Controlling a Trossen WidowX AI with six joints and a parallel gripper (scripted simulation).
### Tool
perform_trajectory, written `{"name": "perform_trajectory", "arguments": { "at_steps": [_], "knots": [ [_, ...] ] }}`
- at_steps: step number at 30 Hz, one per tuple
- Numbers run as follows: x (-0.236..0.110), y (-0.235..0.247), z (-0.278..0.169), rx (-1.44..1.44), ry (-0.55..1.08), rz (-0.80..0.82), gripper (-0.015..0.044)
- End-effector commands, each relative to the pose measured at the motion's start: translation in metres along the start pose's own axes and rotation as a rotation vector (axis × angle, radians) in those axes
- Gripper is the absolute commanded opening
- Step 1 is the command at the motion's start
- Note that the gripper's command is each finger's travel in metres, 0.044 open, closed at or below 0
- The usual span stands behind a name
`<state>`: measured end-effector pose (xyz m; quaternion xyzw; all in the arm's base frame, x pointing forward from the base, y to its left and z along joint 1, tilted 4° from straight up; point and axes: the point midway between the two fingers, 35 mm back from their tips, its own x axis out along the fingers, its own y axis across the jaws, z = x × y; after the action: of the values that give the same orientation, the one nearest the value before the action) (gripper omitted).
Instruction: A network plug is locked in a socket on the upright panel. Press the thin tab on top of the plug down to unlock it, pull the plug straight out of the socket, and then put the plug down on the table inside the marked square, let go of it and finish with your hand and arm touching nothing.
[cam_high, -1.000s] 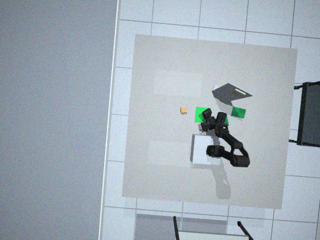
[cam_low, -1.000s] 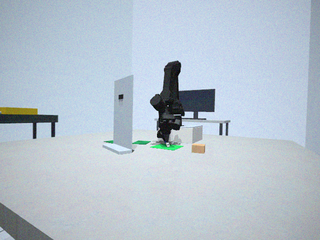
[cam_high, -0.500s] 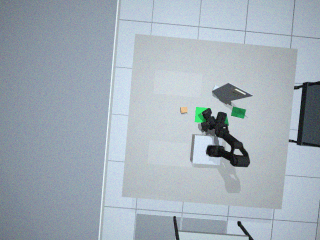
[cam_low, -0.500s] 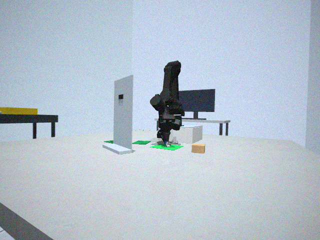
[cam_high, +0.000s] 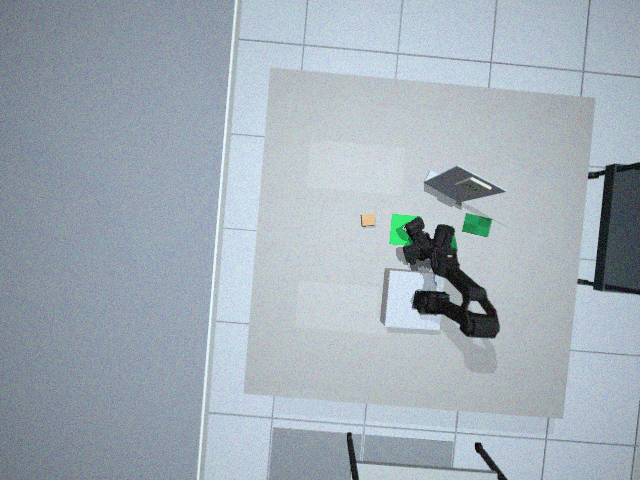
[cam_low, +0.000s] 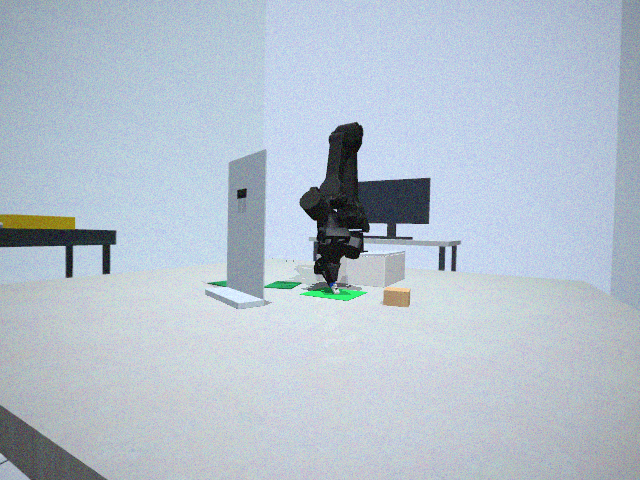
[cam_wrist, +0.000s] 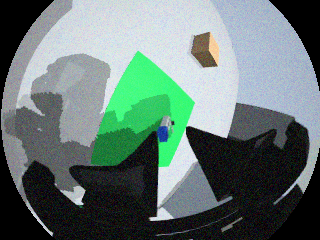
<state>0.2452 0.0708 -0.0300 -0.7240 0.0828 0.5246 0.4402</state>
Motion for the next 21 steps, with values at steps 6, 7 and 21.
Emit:
{"name": "perform_trajectory", "arguments": {
  "at_steps": [6,7,21],
  "knots": [
    [-0.007,-0.002,0.000,-0.007,-0.002,-0.006,0.0156],
    [-0.008,-0.002,0.000,-0.007,-0.002,-0.006,0.0156],
    [-0.017,-0.002,0.001,-0.008,-0.004,-0.005,0.0156]
  ]
}}
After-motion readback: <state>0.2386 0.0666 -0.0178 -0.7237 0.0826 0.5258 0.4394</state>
